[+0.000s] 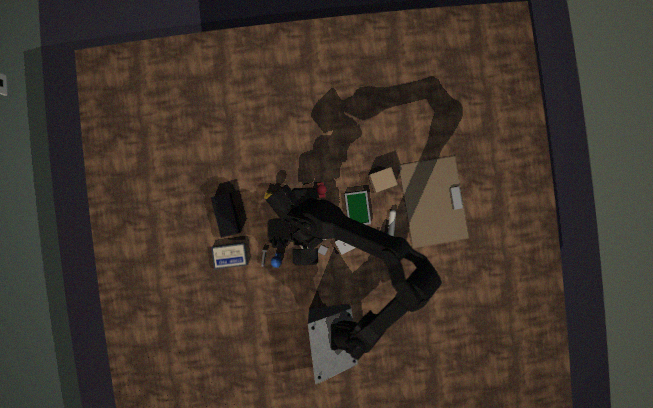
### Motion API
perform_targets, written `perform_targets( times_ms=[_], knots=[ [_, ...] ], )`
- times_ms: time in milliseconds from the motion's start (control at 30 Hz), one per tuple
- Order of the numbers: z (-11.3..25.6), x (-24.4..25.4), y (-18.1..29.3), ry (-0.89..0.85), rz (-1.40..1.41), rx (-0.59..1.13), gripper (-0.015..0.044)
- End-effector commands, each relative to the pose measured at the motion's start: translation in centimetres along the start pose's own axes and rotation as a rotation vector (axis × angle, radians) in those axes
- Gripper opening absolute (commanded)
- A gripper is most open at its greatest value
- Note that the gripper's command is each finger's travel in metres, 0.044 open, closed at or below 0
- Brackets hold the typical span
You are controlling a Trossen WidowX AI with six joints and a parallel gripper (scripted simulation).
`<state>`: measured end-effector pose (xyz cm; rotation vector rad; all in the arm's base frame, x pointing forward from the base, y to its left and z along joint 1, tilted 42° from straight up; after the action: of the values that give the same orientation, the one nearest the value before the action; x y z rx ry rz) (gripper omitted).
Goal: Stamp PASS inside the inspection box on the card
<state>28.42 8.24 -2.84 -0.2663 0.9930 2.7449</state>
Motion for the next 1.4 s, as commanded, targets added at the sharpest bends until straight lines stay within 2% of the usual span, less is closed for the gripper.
perform_targets(
  times_ms=[0,1367],
  knots=[
    [-0.4,0.1,0.1,0.001,0.008,0.006,0.0],
    [-1.8,0.2,0.2,0.001,0.007,0.007,0.0]
  ],
)
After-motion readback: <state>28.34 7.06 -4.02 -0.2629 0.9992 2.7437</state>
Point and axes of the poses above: the point midway between the two fingers, 35 mm back from their tips, its own z axis back along the fingers, its own x axis across the jaws, y = z × x, the point moved 2 cm from there along z, back along the fingers, and after that the axes turned 14 degrees about -z, right-handed, at the moved point
